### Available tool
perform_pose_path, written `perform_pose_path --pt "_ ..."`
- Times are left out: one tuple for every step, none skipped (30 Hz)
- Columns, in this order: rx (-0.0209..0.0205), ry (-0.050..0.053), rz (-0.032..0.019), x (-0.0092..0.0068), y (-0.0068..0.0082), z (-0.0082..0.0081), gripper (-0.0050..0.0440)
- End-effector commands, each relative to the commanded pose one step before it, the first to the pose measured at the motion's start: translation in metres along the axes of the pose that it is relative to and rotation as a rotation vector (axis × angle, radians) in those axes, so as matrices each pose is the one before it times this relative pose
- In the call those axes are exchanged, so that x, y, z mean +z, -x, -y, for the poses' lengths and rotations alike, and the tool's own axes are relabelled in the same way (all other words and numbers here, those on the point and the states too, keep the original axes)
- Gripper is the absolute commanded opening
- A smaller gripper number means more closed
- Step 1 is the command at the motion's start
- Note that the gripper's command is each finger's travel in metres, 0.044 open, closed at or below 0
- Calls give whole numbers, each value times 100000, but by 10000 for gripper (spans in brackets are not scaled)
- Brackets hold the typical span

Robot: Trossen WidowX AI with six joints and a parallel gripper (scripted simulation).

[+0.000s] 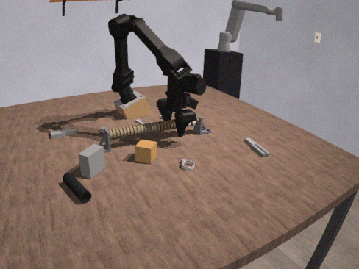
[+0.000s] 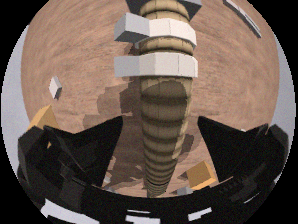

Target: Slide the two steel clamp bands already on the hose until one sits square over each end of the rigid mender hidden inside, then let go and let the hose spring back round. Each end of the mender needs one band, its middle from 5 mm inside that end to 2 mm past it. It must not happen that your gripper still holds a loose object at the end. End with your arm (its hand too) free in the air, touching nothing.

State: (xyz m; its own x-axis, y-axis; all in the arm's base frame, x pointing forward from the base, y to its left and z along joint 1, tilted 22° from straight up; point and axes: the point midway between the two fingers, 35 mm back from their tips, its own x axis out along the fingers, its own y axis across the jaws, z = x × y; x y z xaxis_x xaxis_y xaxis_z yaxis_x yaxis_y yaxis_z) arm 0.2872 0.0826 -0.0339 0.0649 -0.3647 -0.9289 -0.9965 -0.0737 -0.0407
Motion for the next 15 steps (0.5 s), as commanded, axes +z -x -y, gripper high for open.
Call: perform_pose_path --pt "479 488 -431 -45 -355 -140 416" --pt "0 0 0 0 0 0 416" --pt "0 0 0 0 0 0 416" --pt "0 0 0 0 0 0 392" --pt "0 0 0 0 0 0 368" --pt "0 0 0 0 0 0 344" --pt "0 0 0 0 0 0 320" --pt "0 0 0 0 0 0 296" --pt "0 0 0 0 0 0 272" --pt "0 0 0 0 0 0 248" --pt "0 0 0 0 0 0 224" --pt "0 0 0 0 0 0 200" --pt "0 0 0 0 0 0 200" --pt "0 0 0 0 0 0 200" --pt "0 0 0 0 0 0 193"
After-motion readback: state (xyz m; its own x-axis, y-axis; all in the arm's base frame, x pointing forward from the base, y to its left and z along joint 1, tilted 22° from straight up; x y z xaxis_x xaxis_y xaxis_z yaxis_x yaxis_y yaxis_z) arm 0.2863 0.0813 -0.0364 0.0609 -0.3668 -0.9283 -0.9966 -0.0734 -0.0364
